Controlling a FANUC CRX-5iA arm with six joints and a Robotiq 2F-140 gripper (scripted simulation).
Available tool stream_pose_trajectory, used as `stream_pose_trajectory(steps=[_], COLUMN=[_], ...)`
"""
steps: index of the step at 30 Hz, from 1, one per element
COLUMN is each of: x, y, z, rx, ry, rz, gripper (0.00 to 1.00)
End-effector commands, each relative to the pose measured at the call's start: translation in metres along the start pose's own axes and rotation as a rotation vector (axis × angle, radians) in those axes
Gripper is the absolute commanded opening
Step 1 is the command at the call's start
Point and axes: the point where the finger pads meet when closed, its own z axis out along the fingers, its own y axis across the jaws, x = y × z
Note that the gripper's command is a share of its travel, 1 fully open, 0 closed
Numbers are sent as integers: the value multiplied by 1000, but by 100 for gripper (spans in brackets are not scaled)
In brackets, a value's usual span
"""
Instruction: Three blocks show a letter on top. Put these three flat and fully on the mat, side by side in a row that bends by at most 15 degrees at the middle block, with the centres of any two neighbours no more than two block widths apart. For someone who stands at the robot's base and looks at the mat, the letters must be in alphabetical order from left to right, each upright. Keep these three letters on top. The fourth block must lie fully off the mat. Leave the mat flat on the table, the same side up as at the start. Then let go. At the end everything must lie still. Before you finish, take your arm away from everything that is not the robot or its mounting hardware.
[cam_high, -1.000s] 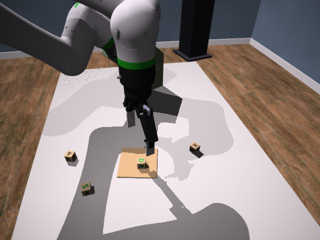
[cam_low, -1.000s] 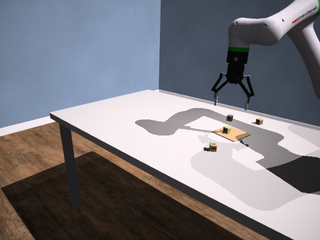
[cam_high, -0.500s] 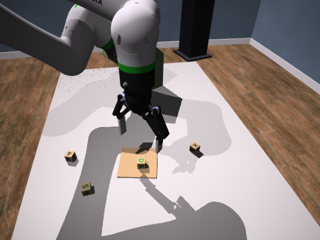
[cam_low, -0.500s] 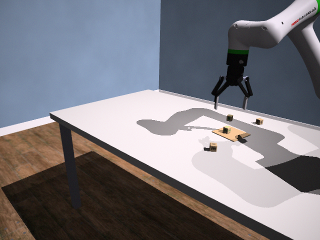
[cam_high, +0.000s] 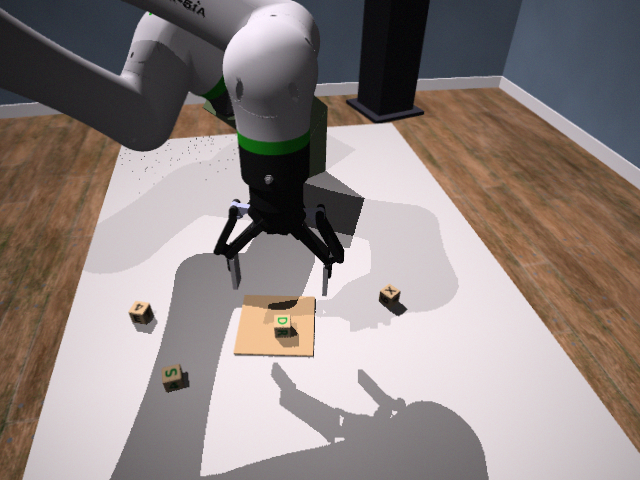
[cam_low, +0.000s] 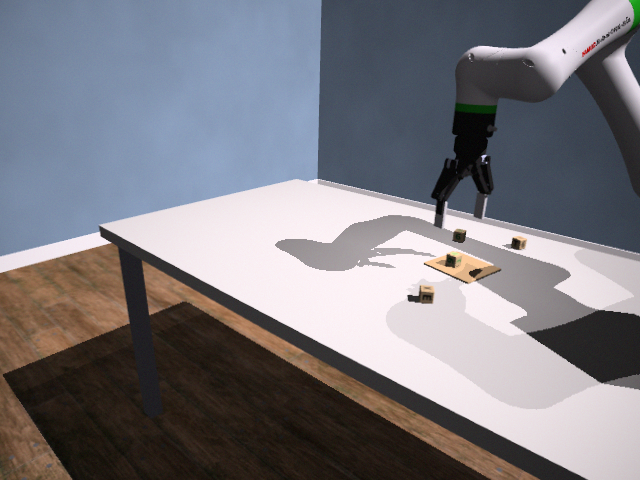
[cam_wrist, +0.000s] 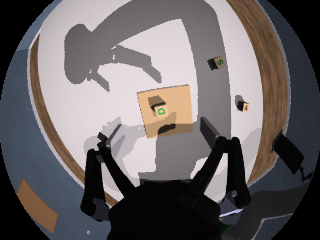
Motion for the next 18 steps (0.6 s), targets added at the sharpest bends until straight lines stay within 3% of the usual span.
stream_pose_trajectory(steps=[1,6,7,18], x=[0,0,0,0], y=[0,0,0,0], z=[1,2,2,2], rx=[2,3,3,3], ry=[-8,-8,-8,-8], rz=[-68,-128,-128,-128], gripper=[100,100,40,40])
